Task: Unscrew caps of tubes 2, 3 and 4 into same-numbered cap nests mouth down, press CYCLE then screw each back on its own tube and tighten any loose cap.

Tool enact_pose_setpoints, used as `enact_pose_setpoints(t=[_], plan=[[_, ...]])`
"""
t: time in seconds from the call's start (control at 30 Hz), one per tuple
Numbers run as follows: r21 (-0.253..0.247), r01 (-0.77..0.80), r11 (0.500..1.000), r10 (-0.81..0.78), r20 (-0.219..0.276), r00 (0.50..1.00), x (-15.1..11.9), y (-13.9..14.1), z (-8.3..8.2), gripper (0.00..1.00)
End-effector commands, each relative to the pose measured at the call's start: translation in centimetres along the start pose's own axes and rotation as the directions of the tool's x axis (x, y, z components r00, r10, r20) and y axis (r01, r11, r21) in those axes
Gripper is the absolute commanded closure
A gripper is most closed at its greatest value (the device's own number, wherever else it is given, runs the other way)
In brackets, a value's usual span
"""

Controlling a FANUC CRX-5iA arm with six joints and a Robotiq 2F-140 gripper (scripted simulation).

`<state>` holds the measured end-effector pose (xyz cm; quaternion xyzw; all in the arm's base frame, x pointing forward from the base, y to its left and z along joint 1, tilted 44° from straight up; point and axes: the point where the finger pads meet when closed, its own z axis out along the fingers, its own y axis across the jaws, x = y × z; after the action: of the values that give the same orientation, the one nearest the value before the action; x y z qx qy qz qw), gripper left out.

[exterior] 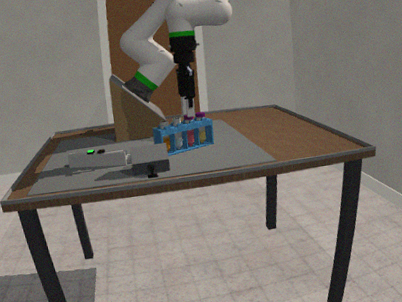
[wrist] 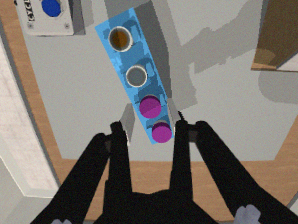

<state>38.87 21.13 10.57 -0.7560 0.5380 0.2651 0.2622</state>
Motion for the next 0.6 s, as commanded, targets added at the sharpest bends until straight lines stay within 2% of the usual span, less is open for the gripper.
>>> enact_pose_setpoints(t=[0.0, 0.37, 0.4, 0.47, 0.57], plan=[[0.000, 0.000, 1.000, 0.000, 0.000, 1.000, 0.0, 0.0, -0.5, 0.65], [0.000, 0.000, 1.000, 0.000, 0.000, 1.000, 0.0, 0.0, -3.3, 0.65], [0.000, 0.083, 0.997, -0.083, 0.000, 0.997, 0.8, 0.1, -3.3, 0.71], [0.000, 0.247, 0.969, -0.247, 0.000, 0.969, 2.5, 0.2, -3.3, 0.71], [0.000, 0.247, 0.969, -0.247, 0.000, 0.969, 2.5, 0.2, -3.3, 0.71]])
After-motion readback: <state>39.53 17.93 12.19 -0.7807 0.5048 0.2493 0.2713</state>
